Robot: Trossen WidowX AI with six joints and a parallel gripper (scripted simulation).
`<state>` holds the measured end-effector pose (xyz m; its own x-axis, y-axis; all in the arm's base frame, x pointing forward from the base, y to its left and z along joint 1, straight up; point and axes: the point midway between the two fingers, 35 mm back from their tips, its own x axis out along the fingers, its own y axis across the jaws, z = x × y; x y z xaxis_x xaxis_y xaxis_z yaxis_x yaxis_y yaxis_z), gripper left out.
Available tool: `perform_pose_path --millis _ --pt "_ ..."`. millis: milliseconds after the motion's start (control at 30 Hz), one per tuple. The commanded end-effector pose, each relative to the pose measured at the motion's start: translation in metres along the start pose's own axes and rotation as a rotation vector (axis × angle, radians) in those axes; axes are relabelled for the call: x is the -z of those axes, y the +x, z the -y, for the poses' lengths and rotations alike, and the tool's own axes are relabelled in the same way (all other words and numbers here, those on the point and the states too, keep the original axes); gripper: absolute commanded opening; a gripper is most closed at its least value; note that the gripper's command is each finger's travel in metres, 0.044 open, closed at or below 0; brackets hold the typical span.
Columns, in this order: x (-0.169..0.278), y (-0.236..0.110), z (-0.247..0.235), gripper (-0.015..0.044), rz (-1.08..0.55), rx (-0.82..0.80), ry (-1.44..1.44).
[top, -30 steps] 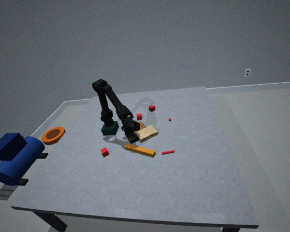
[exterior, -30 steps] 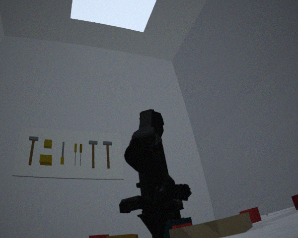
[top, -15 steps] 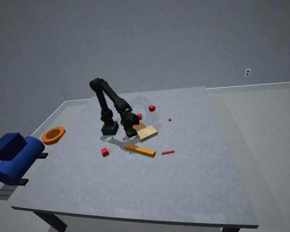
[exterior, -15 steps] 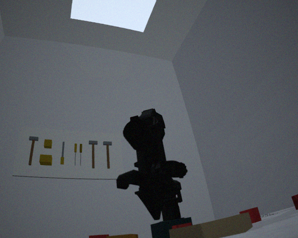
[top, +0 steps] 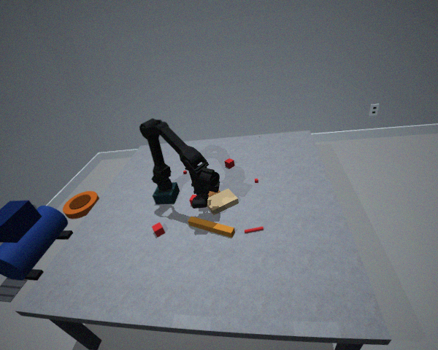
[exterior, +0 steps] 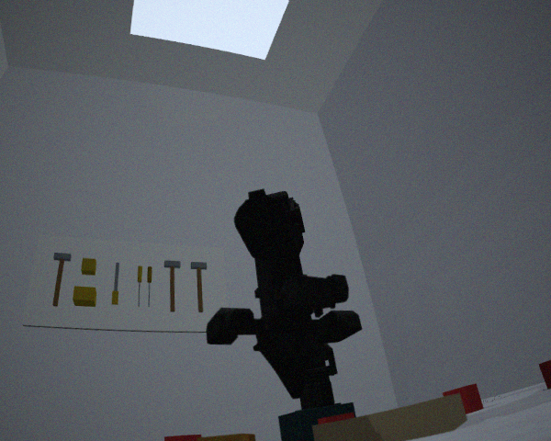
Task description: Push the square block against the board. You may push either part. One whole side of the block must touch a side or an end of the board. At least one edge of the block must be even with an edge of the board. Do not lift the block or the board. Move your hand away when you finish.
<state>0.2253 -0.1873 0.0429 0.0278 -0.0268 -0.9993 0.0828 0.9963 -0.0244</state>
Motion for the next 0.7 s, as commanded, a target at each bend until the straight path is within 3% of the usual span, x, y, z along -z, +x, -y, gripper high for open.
perform_pose_path --millis 0,667 --pt "-0.011 0.002 0.001 0.0000 -0.008 -0.006 0.147" --pt "-0.066 0.002 0.003 0.0000 -0.009 -0.006 0.841"
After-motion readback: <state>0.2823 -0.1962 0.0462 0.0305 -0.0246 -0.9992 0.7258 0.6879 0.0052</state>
